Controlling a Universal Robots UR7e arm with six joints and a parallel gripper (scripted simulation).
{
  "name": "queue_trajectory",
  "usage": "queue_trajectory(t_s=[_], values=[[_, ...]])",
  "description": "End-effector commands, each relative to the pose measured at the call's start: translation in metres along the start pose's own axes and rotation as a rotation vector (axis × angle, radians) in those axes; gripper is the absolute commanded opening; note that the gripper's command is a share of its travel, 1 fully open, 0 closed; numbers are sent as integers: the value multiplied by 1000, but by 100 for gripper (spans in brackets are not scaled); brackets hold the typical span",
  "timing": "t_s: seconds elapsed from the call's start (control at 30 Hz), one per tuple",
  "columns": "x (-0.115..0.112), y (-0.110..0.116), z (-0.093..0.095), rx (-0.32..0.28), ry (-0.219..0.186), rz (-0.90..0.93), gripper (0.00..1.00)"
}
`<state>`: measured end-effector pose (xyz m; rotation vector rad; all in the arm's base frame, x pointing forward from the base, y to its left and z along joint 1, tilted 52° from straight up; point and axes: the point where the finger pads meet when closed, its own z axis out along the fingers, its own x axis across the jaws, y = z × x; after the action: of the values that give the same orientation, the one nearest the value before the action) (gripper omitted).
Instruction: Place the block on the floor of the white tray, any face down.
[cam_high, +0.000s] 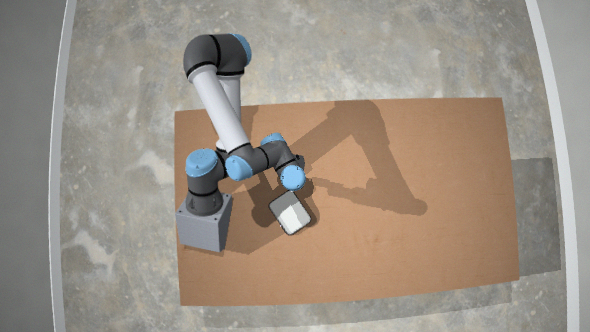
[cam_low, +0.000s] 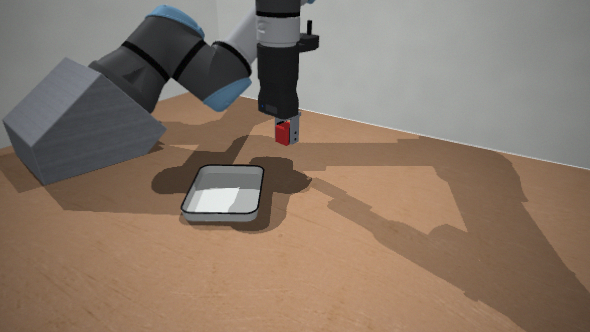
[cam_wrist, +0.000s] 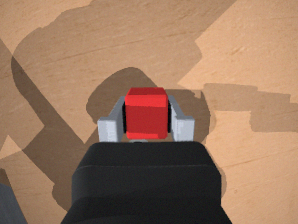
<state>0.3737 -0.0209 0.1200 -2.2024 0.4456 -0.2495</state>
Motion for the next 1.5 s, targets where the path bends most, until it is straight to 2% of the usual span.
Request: queue_trajectory(t_s=[0.0,0.63,0.77,0.97,1.03,1.2,1.33,1.47], values=[[0,0,-2,0,1,0,0],[0,5,-2,0,1,0,0],[0,30,-2,0,1,0,0],[-3,94,-2,1,0,0,0],[-3,94,-2,1,0,0,0],[-4,138,-1,0,0,0,0],[-5,154,-1,0,0,0,0],[-5,155,-1,1,0,0,0]])
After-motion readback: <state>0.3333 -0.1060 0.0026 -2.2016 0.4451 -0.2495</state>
